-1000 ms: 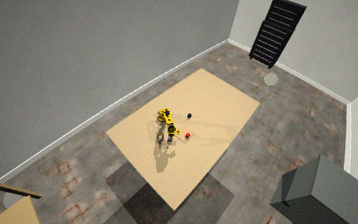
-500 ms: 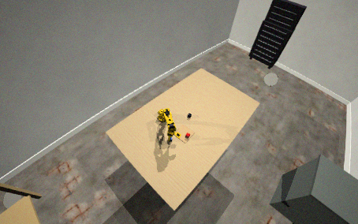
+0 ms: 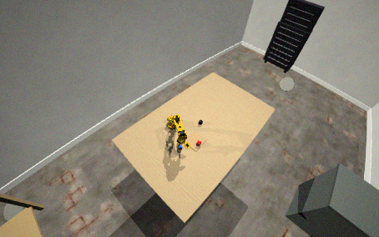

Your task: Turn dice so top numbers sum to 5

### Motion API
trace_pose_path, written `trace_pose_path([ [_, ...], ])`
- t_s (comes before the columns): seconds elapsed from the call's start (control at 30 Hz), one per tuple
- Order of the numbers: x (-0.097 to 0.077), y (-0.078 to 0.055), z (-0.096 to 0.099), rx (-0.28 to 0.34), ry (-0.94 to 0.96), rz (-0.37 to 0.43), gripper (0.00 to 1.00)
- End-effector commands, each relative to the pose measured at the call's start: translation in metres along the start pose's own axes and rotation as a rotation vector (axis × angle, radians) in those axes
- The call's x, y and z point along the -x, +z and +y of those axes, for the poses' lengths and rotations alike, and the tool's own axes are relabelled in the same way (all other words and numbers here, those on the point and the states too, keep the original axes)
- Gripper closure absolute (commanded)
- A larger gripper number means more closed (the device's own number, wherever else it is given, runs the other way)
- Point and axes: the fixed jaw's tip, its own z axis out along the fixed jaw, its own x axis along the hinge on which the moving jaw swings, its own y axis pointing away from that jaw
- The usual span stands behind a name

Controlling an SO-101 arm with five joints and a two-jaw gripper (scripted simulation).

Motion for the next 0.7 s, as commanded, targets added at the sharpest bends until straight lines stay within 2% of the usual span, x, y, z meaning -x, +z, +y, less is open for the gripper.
trace_pose_path([
  [0.0, 0.0055, -0.0094, 0.0009, -0.023, 0.095, -0.054, 0.65],
  [0.67, 0.0082, -0.0083, 0.0029, -0.014, 0.373, -0.053, 0.65],
])
